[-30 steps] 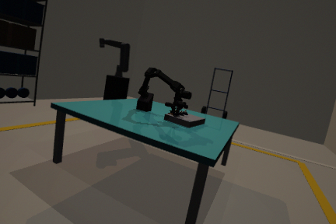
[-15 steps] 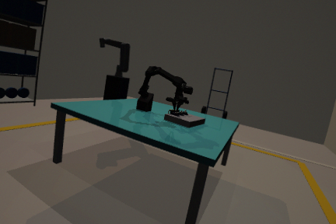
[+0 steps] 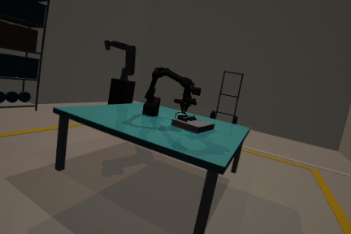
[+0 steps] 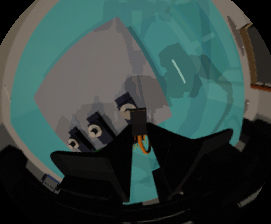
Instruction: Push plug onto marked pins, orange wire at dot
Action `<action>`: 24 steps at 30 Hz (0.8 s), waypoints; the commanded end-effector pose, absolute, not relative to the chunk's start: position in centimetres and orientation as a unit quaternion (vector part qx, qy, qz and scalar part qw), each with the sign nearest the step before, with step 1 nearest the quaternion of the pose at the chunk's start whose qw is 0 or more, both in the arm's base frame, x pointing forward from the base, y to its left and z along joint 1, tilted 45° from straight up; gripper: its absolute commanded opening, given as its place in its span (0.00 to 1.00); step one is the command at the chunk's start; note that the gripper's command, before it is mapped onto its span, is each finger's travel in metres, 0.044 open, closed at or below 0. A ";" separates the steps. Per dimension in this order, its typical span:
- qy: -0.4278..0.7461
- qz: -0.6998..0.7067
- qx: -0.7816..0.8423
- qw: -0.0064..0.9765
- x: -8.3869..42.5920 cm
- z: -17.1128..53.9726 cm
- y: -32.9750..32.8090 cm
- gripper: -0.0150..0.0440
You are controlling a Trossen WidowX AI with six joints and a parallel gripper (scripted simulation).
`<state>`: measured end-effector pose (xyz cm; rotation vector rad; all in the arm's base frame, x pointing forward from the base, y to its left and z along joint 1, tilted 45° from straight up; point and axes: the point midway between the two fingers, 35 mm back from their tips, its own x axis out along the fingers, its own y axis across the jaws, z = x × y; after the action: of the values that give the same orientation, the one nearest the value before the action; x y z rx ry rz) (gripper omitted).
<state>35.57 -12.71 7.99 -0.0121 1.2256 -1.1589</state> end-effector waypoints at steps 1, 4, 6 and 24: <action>0.559 -0.494 -0.022 0.665 34.5 6.8 -11.0 0.25; 0.571 -0.481 -0.037 0.664 33.7 5.8 -9.8 0.25; 0.579 -0.472 -0.047 0.664 33.1 5.2 -9.1 0.25; 0.638 -0.392 -0.140 0.647 26.4 0.6 -3.9 0.25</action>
<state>27.86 -4.55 1.25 -0.2799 1.4263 -0.9254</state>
